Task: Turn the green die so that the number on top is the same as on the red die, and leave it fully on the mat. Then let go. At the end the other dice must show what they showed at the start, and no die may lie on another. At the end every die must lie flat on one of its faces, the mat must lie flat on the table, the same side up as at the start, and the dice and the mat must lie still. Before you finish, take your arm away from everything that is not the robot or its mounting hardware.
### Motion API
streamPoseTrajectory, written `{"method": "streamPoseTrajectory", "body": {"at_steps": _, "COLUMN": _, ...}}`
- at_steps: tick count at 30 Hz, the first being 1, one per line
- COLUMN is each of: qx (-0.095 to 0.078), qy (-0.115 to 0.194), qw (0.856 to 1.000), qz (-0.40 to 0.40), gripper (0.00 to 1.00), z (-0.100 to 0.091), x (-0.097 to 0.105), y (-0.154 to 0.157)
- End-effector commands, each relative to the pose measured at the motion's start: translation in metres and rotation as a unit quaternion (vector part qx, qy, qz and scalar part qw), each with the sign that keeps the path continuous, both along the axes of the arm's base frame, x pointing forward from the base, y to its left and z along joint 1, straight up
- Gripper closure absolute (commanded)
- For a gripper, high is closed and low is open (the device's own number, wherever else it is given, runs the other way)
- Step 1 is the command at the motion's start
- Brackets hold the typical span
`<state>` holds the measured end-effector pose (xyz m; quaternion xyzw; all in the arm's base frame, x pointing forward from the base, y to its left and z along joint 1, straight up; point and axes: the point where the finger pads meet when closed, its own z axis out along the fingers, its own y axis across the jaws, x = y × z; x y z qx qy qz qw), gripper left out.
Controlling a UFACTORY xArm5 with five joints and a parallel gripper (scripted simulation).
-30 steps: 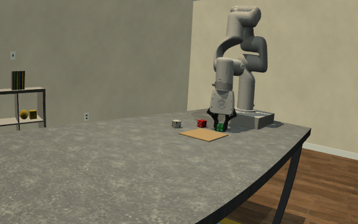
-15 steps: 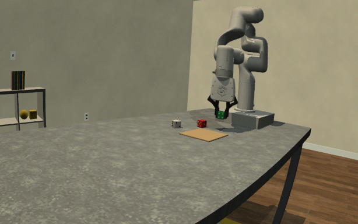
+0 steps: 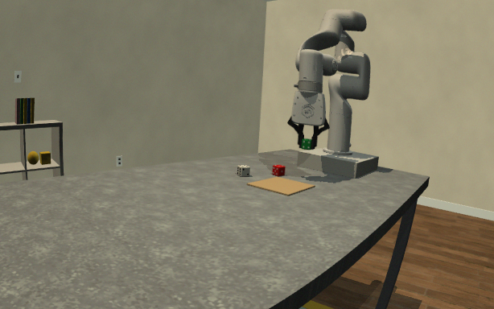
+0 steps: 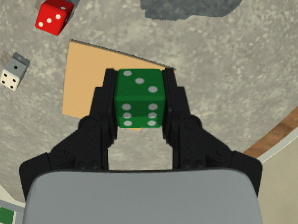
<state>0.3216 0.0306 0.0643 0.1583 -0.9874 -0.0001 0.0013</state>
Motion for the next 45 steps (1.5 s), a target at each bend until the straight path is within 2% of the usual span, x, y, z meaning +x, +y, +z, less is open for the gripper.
{"method": "streamPoseTrajectory", "body": {"at_steps": 1, "qx": 0.0, "qy": -0.002, "qw": 1.0, "qz": 0.0, "gripper": 0.73, "z": 0.002, "x": 0.001, "y": 0.0}}
{"method": "streamPoseTrajectory", "body": {"at_steps": 9, "qx": 0.0, "qy": -0.002, "qw": 1.0, "qz": 0.022, "gripper": 0.73, "z": 0.002, "x": 0.003, "y": 0.0}}
{"method": "streamPoseTrajectory", "body": {"at_steps": 14, "qx": 0.0, "qy": -0.002, "qw": 0.997, "qz": 0.083, "gripper": 0.73, "z": 0.003, "x": 0.008, "y": 0.0}}
{"method": "streamPoseTrajectory", "body": {"at_steps": 19, "qx": 0.0, "qy": -0.002, "qw": 0.986, "qz": 0.166, "gripper": 0.73, "z": 0.003, "x": 0.015, "y": 0.0}}
{"method": "streamPoseTrajectory", "body": {"at_steps": 22, "qx": 0.0, "qy": -0.002, "qw": 0.986, "qz": 0.166, "gripper": 0.73, "z": 0.003, "x": 0.015, "y": 0.0}}
{"method": "streamPoseTrajectory", "body": {"at_steps": 25, "qx": 0.0, "qy": -0.002, "qw": 0.972, "qz": 0.235, "gripper": 0.73, "z": 0.004, "x": 0.021, "y": 0.0}}
{"method": "streamPoseTrajectory", "body": {"at_steps": 27, "qx": 0.0, "qy": -0.002, "qw": 0.969, "qz": 0.247, "gripper": 0.73, "z": 0.004, "x": 0.022, "y": 0.0}}
{"method": "streamPoseTrajectory", "body": {"at_steps": 33, "qx": 0.0, "qy": -0.002, "qw": 0.941, "qz": 0.339, "gripper": 0.73, "z": 0.004, "x": 0.031, "y": -0.001}}
{"method": "streamPoseTrajectory", "body": {"at_steps": 34, "qx": 0.0, "qy": -0.002, "qw": 0.94, "qz": 0.34, "gripper": 0.73, "z": 0.004, "x": 0.031, "y": -0.001}}
{"method": "streamPoseTrajectory", "body": {"at_steps": 35, "qx": 0.0, "qy": -0.002, "qw": 0.931, "qz": 0.366, "gripper": 0.73, "z": 0.004, "x": 0.033, "y": -0.001}}
{"method": "streamPoseTrajectory", "body": {"at_steps": 37, "qx": 0.0, "qy": -0.002, "qw": 0.92, "qz": 0.392, "gripper": 0.73, "z": 0.004, "x": 0.035, "y": -0.001}}
{"method": "streamPoseTrajectory", "body": {"at_steps": 39, "qx": 0.0, "qy": -0.002, "qw": 0.92, "qz": 0.392, "gripper": 0.73, "z": 0.004, "x": 0.035, "y": -0.001}}
{"method": "streamPoseTrajectory", "body": {"at_steps": 40, "qx": 0.0, "qy": -0.002, "qw": 0.914, "qz": 0.407, "gripper": 0.73, "z": 0.004, "x": 0.037, "y": -0.001}}
{"method": "streamPoseTrajectory", "body": {"at_steps": 41, "qx": 0.001, "qy": -0.002, "qw": 0.898, "qz": 0.441, "gripper": 0.73, "z": 0.004, "x": 0.04, "y": -0.001}}
{"method": "streamPoseTrajectory", "body": {"at_steps": 44, "qx": 0.001, "qy": -0.001, "qw": 0.881, "qz": 0.472, "gripper": 0.73, "z": 0.004, "x": 0.043, "y": -0.001}}
{"method": "streamPoseTrajectory", "body": {"at_steps": 45, "qx": 0.001, "qy": -0.001, "qw": 0.88, "qz": 0.475, "gripper": 0.73, "z": 0.004, "x": 0.043, "y": -0.001}}
